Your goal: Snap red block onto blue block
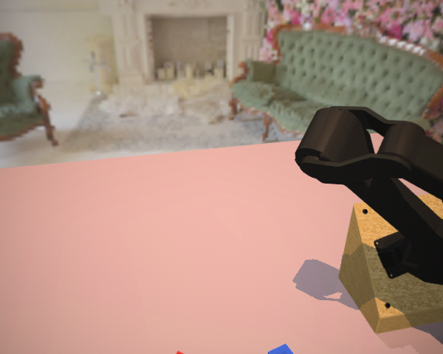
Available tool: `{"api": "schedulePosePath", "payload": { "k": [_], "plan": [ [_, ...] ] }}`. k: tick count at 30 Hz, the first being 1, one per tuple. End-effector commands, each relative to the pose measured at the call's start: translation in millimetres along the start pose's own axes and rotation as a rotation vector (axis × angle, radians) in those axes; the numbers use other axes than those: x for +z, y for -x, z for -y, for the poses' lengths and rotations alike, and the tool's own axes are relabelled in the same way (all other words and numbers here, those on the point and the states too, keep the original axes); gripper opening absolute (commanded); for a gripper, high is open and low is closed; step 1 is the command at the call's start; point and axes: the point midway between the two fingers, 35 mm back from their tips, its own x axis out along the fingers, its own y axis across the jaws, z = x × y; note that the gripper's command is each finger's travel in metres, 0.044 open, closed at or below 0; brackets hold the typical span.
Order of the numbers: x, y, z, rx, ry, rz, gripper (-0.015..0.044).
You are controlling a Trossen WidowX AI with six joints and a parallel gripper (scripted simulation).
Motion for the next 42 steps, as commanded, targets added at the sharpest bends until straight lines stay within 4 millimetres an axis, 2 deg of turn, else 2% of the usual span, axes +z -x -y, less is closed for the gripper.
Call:
{"api": "schedulePosePath", "payload": {
  "k": [1,4,12,16,20,25,31,36,42],
  "plan": [
    [0.0,0.0,0.0,0.000,0.000,0.000,0.0426],
    [-4.5,-6.9,4.0,0.014,0.120,-0.014,0.0440],
    [-9.3,-57.9,15.6,0.076,0.756,0.038,0.0440],
    [0.0,-91.8,8.6,0.079,1.061,0.145,0.0440],
    [15.7,-126.2,-10.7,0.046,1.326,0.296,0.0440],
    [41.5,-163.2,-52.6,-0.058,1.579,0.523,0.0440],
    [76.5,-189.0,-123.2,-0.273,1.737,0.797,0.0440],
    [105.9,-184.1,-191.5,-0.453,1.725,0.975,0.0440],
    [136.0,-165.5,-256.4,-0.687,1.618,1.065,0.0440]
  ]
}}
